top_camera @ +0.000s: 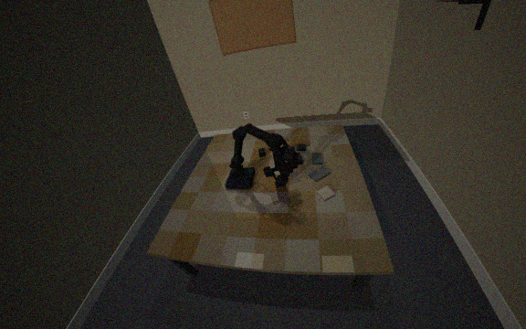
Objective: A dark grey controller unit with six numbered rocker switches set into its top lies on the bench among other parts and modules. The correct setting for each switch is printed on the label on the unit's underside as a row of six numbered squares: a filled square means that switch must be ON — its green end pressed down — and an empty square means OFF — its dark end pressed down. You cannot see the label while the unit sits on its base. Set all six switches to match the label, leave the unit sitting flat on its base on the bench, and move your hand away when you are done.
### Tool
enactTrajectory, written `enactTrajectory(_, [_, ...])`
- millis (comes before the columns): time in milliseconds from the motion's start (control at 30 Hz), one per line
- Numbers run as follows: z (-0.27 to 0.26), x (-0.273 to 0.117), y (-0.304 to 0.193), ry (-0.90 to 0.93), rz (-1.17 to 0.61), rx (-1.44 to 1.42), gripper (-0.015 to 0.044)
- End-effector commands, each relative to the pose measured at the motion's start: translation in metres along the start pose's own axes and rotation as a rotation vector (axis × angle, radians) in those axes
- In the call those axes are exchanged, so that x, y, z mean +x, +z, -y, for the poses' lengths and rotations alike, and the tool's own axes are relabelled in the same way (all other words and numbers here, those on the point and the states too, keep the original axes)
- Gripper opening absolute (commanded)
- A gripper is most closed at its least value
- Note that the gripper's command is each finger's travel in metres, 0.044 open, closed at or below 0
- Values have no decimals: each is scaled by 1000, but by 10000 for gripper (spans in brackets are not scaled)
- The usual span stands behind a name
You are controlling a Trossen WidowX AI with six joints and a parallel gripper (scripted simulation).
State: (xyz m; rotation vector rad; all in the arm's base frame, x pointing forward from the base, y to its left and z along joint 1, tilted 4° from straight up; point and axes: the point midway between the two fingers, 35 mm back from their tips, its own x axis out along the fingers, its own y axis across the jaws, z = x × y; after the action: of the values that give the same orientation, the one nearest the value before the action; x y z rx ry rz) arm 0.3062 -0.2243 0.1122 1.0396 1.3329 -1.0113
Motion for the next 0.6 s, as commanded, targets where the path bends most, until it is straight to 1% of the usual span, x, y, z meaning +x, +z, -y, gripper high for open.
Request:
enactTrajectory(0, [1, 0, -6, 0, -12, 4, 336])
enactTrajectory(567, [0, -4, -19, 0, -13, 4, 336])
